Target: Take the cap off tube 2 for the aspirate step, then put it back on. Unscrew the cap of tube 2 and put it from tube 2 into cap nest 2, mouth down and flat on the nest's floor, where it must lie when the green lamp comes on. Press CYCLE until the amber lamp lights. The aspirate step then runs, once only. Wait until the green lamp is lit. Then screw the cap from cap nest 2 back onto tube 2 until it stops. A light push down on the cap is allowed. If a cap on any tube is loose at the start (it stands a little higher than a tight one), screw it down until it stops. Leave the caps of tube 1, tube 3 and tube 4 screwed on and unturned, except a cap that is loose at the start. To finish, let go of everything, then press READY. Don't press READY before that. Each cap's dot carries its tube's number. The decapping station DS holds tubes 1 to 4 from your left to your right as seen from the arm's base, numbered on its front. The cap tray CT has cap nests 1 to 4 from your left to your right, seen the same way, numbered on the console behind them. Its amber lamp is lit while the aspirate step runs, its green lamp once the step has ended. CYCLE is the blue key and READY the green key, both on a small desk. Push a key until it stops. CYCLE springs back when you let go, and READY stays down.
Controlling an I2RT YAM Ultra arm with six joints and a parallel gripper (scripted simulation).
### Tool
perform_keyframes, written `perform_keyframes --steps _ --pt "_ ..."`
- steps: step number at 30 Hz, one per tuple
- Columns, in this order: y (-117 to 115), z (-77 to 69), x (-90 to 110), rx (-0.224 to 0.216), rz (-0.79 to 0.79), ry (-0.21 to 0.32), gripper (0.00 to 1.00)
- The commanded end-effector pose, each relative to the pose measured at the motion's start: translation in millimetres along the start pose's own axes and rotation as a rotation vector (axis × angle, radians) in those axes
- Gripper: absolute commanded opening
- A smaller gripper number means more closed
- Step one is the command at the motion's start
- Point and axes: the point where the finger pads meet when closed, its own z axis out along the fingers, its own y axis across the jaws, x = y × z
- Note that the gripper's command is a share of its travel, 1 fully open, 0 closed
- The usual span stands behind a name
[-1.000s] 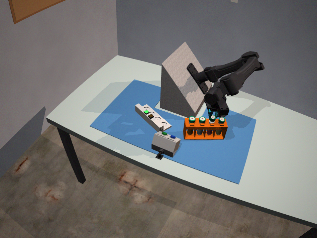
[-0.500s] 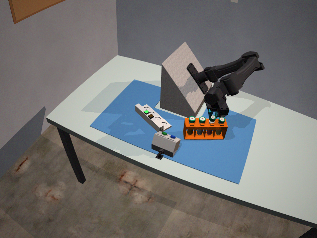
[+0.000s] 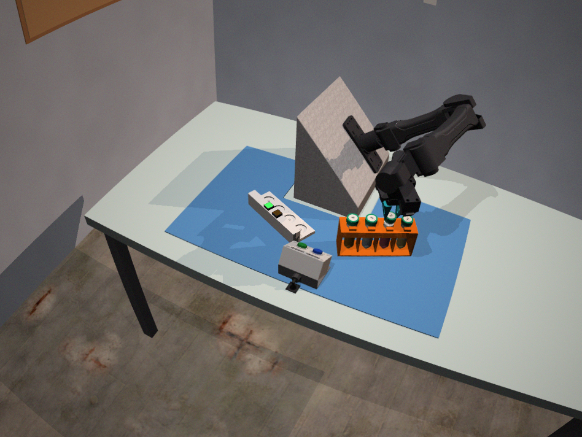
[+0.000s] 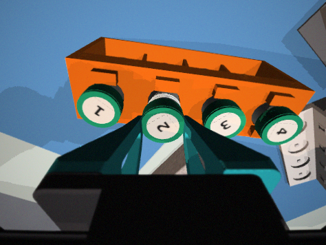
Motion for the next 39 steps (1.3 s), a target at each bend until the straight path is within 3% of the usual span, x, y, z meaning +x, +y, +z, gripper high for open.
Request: perform_keyframes --steps 1,25,26,39 --pt "-1.2 -1.8 -3.4 0.007 -0.005 -0.016 0.0" --pt "-2.2 4.7 -3.9 0.007 -0.005 -0.016 0.0" --pt "-2.2 4.7 -3.9 0.007 -0.005 -0.016 0.49" --pt "-2.2 4.6 -3.9 0.007 -0.005 -0.016 0.49"
